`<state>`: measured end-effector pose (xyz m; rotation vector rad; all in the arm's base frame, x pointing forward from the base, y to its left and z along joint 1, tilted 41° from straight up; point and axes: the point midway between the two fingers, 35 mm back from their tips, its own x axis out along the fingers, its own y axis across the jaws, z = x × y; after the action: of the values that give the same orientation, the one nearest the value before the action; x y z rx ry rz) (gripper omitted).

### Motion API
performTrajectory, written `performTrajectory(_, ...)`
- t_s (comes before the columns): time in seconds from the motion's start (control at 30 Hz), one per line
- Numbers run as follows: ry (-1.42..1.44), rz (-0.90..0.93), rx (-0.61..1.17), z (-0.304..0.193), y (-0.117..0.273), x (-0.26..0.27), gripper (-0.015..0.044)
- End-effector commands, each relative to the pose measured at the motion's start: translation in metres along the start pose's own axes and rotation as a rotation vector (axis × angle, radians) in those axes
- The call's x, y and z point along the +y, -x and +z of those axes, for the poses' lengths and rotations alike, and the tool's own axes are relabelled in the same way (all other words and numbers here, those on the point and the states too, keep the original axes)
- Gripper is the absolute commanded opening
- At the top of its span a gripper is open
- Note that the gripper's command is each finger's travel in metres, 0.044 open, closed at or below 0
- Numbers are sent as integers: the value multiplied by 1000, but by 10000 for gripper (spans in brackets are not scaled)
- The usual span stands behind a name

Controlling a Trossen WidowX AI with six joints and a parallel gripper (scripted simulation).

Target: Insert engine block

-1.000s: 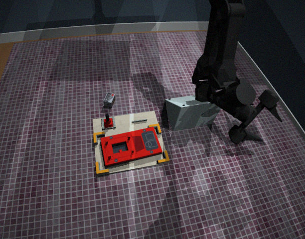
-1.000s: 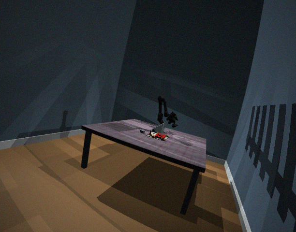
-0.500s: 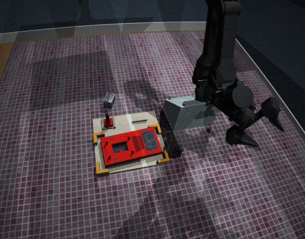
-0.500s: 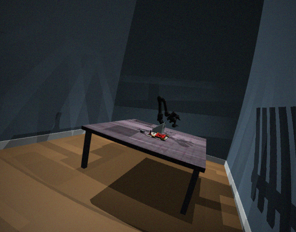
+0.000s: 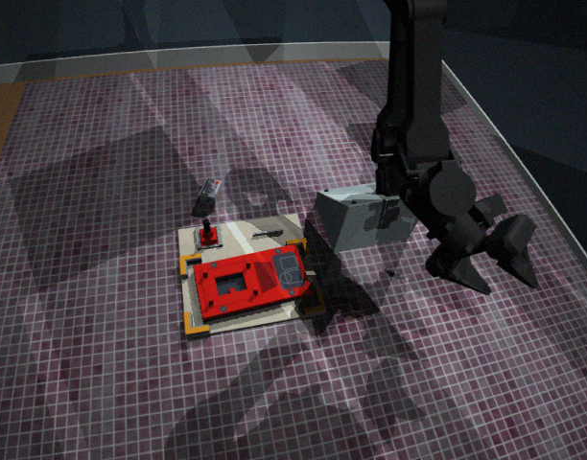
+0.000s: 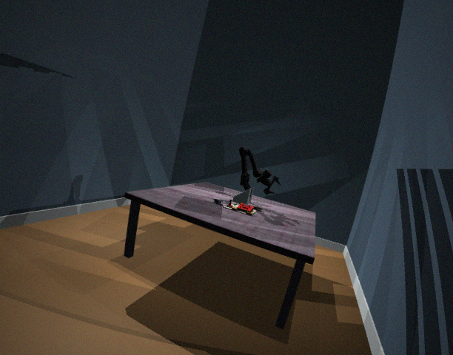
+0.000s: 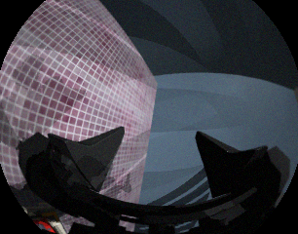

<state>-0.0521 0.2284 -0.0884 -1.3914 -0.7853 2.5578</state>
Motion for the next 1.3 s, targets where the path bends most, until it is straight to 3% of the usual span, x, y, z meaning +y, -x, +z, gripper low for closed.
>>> performTrajectory(0.0, -126, -5, 53, -17, 4, -7, 440)
performTrajectory(1.27, -1334, -184, 466, -141, 80, -15, 440)
